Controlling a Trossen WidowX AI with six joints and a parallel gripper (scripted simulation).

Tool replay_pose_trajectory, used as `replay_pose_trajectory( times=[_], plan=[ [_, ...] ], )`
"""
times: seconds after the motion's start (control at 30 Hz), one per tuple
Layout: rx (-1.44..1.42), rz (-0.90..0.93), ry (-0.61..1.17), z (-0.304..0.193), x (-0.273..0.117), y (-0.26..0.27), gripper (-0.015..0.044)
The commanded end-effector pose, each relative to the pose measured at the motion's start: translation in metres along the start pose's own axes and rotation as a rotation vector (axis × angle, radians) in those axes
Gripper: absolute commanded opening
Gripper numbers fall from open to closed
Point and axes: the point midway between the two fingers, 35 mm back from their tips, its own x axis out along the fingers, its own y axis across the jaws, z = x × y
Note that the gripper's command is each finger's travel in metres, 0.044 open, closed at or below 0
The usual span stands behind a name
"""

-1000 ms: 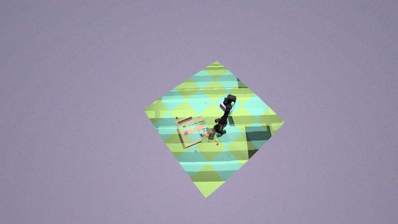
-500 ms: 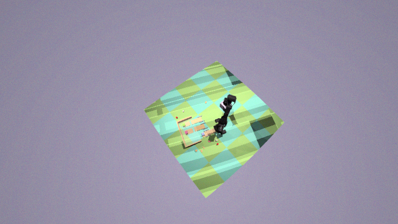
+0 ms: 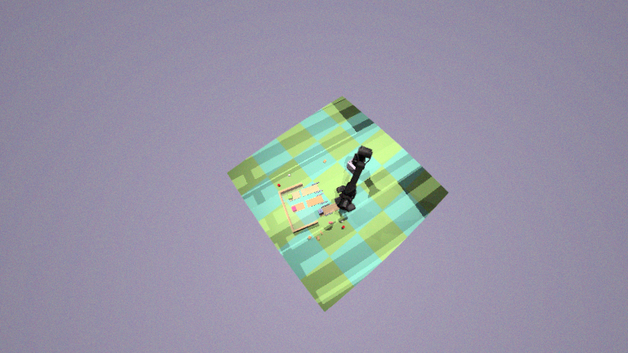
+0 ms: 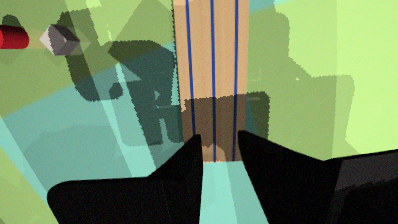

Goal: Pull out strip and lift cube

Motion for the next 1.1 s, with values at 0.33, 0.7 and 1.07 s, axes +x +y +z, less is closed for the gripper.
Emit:
replay_pose_trajectory(
  times=[0.33,0.7,1.07],
  plan=[
    [-0.010,-0.003,0.002,0.055,-0.009,-0.003,0.0440],
    [-0.010,-0.003,-0.002,0.098,-0.017,-0.006,0.0440],
    [-0.010,-0.004,-0.006,0.142,-0.023,-0.008,0.0440]
  ],
)
